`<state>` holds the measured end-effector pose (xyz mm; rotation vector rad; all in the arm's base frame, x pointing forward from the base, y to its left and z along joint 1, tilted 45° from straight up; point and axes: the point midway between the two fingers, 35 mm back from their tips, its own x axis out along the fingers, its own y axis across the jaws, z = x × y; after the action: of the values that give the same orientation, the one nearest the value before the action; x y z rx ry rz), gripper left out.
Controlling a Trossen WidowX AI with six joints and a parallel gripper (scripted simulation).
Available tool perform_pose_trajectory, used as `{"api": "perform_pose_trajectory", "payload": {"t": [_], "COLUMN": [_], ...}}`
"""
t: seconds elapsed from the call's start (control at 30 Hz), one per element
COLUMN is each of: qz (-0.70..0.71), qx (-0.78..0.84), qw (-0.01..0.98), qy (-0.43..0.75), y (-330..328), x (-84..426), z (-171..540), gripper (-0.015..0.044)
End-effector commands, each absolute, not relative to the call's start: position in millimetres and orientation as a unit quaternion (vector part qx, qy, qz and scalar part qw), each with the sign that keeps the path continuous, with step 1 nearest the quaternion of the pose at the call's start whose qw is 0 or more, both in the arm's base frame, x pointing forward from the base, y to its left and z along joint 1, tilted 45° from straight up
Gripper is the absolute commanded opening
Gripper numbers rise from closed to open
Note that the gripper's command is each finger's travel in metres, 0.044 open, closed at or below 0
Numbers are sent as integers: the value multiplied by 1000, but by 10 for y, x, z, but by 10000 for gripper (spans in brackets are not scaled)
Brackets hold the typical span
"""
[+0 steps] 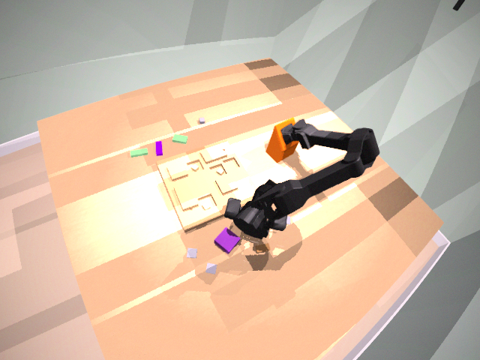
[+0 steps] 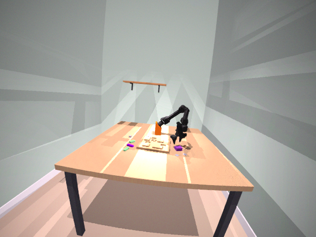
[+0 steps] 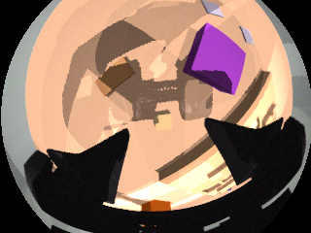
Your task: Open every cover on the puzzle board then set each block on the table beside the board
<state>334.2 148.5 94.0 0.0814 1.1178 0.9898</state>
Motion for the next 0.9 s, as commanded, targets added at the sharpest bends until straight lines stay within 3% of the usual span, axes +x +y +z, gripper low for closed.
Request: {"api": "perform_pose_trajectory", "payload": {"t": [0.0, 0.57, 0.87], "qz": [451, 450, 428], "qx": [35, 38, 52], "qw": [735, 733, 733], "qy": [505, 508, 526], "y": [1399, 1072, 756], "x": [3345, 3277, 3327], "z": [1041, 1378, 1075], "gripper": [440, 440, 204]}}
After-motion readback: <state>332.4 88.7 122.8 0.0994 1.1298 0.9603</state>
